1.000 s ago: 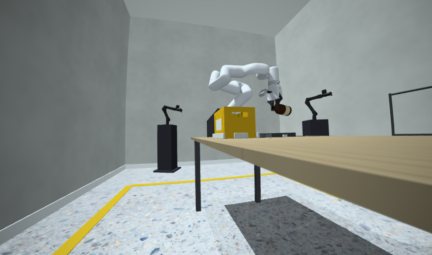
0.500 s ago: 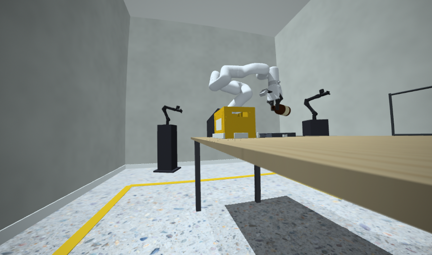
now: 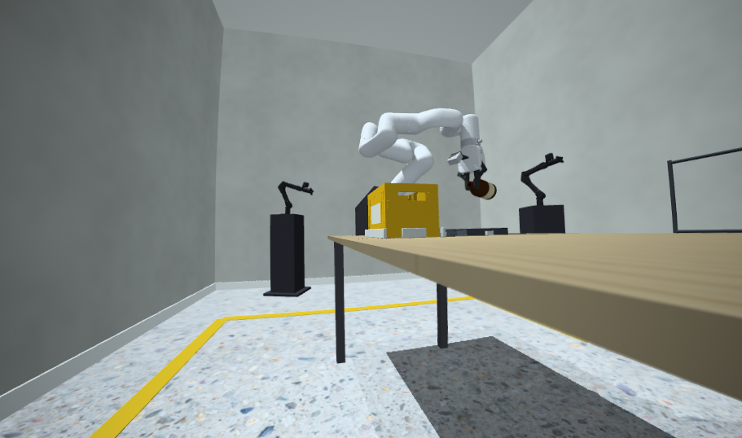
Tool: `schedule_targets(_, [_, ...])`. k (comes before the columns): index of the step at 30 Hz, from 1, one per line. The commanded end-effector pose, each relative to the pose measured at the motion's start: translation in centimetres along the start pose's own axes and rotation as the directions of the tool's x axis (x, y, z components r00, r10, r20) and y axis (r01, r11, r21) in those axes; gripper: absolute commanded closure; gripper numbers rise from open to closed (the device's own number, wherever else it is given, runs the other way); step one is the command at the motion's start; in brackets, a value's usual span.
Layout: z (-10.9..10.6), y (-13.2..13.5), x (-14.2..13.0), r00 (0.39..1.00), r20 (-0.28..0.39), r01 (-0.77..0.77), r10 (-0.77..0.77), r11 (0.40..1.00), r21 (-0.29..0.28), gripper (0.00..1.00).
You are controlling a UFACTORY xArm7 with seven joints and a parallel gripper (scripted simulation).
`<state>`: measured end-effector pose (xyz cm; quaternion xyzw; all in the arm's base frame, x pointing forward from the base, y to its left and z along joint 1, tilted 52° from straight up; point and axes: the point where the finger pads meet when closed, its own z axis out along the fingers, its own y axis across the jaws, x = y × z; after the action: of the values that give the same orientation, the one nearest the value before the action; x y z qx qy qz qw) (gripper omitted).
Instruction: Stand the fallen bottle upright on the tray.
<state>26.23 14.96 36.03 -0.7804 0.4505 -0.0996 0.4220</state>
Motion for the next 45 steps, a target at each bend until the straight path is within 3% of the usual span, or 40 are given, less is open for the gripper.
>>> schedule_targets(1, [-0.09,-0.08,0.03,1.0,0.0,0.008,-0.008,1.0,0.003,1.0])
schedule_targets(22, [-0.1,-0.08,0.04,1.0,-0.011,0.008,-0.008,1.0,0.002,1.0])
schedule_targets(45, [-0.18,-0.08,0.0,0.99,-0.139,0.007,-0.007,1.0,0.001,1.0])
